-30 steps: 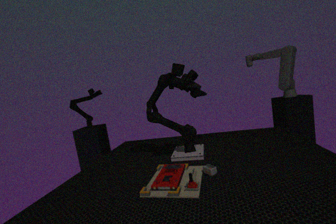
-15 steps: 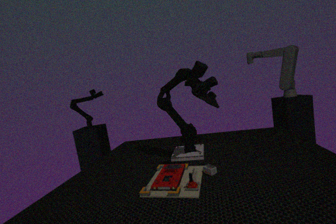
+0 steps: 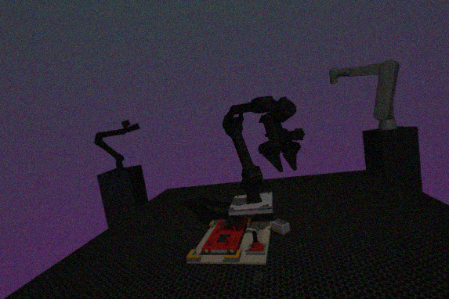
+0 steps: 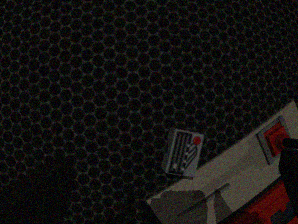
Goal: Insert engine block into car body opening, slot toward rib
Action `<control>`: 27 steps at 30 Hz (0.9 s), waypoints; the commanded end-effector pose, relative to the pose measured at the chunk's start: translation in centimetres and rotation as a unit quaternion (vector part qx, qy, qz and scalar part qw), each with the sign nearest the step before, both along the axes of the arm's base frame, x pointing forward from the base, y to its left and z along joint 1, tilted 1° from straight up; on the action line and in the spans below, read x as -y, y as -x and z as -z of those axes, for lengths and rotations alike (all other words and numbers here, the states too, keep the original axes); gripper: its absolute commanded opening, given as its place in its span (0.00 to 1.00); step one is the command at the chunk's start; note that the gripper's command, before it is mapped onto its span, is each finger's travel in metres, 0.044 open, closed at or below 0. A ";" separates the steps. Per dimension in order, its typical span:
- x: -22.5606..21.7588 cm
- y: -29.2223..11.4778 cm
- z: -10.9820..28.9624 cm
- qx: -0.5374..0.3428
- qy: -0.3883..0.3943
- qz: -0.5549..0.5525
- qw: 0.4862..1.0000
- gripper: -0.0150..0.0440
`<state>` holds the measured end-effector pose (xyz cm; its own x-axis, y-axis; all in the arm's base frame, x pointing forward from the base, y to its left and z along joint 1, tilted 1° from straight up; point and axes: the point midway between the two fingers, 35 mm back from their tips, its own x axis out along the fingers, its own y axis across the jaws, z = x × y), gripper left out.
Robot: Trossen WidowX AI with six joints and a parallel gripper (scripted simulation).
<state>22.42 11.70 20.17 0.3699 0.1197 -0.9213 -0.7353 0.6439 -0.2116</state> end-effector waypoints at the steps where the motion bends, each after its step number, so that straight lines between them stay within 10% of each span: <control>1: 0.9 -1.0 2.4 -0.047 0.013 0.035 0.998 1.00; 27: 5.5 -3.2 13.3 -0.183 0.038 0.144 0.972 1.00</control>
<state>25.66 6.15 7.47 0.0268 -0.0179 -0.9995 -0.5580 0.8293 -0.0298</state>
